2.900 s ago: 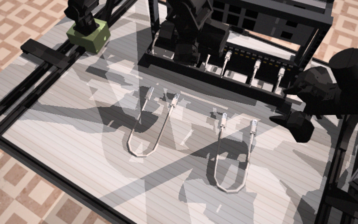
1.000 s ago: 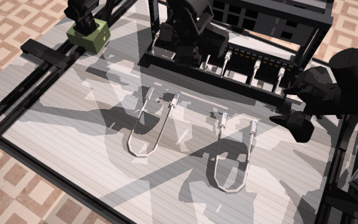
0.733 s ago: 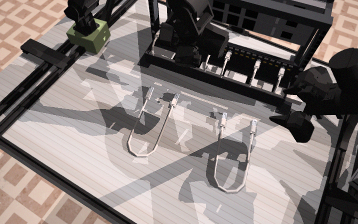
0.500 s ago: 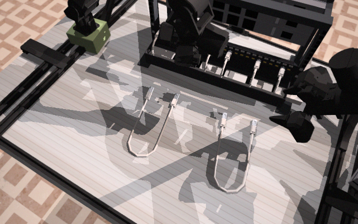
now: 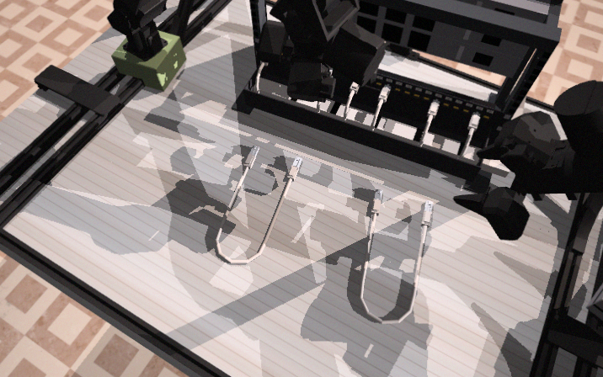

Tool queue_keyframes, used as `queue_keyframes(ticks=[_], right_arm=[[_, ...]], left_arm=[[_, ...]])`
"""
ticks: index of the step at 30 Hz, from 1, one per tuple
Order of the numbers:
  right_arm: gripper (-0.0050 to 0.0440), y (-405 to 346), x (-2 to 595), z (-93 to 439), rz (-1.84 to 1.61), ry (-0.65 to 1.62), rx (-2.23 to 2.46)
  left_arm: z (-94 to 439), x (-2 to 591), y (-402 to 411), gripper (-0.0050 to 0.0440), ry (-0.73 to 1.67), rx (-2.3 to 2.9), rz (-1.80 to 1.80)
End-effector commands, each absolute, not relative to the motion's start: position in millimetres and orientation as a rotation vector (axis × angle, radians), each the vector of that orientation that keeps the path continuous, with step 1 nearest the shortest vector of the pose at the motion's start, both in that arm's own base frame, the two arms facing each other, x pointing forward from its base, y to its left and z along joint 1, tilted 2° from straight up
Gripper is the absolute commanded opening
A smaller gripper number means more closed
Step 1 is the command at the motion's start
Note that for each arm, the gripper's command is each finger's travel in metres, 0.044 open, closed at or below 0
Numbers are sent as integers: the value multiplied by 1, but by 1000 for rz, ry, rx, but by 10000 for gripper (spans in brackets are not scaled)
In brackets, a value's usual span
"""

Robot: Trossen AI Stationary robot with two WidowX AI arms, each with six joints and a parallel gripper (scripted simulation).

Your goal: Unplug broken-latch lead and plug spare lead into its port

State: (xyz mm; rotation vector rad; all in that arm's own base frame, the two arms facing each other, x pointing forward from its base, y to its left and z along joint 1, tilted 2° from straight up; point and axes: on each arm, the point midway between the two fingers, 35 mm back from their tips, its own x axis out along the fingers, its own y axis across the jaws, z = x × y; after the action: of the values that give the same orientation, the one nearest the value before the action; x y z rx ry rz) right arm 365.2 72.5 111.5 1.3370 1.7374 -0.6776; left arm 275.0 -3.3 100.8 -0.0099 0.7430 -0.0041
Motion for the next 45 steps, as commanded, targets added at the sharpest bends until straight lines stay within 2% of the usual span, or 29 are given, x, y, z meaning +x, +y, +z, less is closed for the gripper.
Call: queue_keyframes(ticks=[1, 2, 18, 19, 35, 36, 45], right_arm=[[176, 71, 365, 112, -680, 1735, 1331], [176, 13, 376, 112, -677, 1737, 1337], [176, 13, 376, 112, -677, 1737, 1337], [176, -18, 382, 111, -671, 1731, 1342], [176, -18, 382, 111, -671, 1731, 1342], [176, 40, 402, 114, -754, 1659, 1361], [176, 40, 402, 114, -754, 1659, 1361]], left_arm=[[101, 275, -3, 440, 743, -10, -4], [101, 275, -3, 440, 743, -10, -4], [101, 275, -3, 440, 743, -10, -4], [101, 275, -3, 440, 743, -10, -4], [101, 275, -3, 440, 743, -10, -4], [101, 275, -3, 440, 743, -10, -4], [101, 275, -3, 440, 743, -10, -4]])
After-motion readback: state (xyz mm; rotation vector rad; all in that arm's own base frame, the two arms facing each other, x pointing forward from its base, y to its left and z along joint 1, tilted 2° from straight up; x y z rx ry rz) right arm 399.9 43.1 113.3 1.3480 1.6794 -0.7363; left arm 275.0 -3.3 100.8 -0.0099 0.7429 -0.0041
